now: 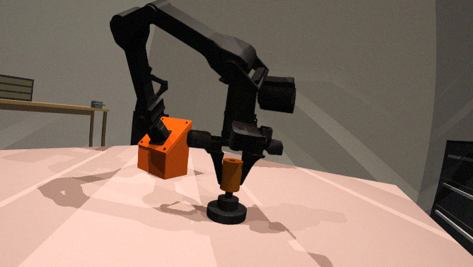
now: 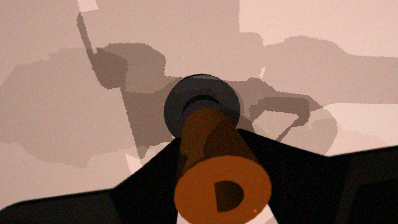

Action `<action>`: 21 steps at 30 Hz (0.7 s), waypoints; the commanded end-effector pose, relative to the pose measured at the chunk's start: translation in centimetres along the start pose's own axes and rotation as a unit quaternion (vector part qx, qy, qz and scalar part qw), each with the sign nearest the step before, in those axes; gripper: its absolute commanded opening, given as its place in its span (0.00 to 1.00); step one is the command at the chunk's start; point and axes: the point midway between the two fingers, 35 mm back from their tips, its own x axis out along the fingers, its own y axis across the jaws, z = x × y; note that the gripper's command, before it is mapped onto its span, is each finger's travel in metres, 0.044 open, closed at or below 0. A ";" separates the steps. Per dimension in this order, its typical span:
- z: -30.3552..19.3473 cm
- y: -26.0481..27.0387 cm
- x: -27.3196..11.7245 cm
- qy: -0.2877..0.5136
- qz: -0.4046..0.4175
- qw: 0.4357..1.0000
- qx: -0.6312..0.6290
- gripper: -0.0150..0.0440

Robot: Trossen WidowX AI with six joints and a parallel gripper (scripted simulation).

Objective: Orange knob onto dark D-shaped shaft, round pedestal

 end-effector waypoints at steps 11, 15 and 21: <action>-0.1 0.2 0.3 -0.002 0.001 0.999 0.034 0.25; -0.1 0.1 0.3 -0.002 0.001 0.999 0.034 0.25; 0.1 0.0 -0.1 -0.002 0.001 0.999 0.034 0.25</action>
